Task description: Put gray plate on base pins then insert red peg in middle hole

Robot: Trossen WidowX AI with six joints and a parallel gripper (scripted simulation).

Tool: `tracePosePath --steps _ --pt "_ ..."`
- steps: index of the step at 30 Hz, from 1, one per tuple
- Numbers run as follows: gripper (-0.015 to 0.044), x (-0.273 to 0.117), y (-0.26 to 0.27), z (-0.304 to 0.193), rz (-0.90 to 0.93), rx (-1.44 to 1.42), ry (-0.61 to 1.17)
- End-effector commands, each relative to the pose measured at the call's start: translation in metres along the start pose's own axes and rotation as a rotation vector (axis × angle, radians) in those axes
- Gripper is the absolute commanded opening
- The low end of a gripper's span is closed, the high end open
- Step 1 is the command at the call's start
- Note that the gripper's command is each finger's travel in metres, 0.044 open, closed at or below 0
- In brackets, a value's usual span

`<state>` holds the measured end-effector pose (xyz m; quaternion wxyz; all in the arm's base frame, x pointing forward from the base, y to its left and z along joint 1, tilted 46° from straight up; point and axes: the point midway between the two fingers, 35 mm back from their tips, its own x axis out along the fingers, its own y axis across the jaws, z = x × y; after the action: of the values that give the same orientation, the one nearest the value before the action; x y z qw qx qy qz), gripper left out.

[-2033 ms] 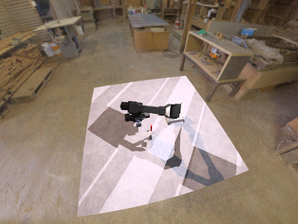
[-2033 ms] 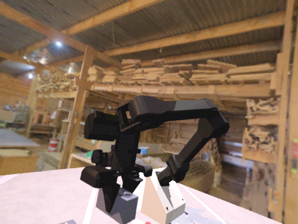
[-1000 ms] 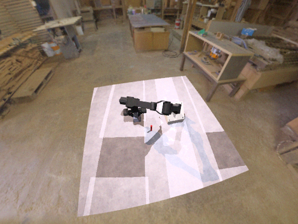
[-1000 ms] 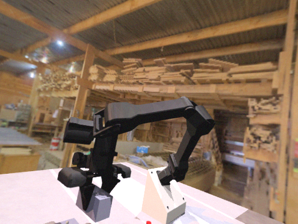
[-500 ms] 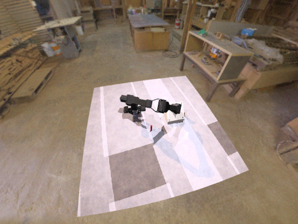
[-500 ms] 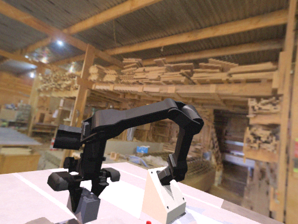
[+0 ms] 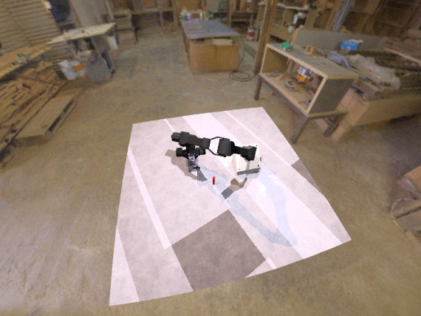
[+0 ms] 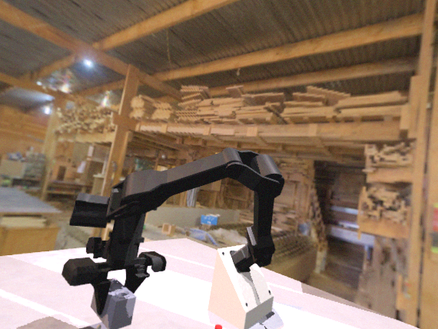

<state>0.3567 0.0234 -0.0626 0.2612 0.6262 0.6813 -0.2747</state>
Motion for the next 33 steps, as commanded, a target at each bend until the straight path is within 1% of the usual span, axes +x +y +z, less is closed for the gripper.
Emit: tracePosePath --steps 1,20,28,33 --pt "0.0000 0.002 0.000 0.003 -0.002 -0.002 -0.002" --pt "0.0000 0.003 -0.001 0.004 -0.002 -0.002 -0.002" --pt "0.0000 0.018 -0.001 0.004 -0.002 -0.002 -0.002" --pt "0.0000 0.019 -0.001 0.004 -0.002 -0.002 -0.002"
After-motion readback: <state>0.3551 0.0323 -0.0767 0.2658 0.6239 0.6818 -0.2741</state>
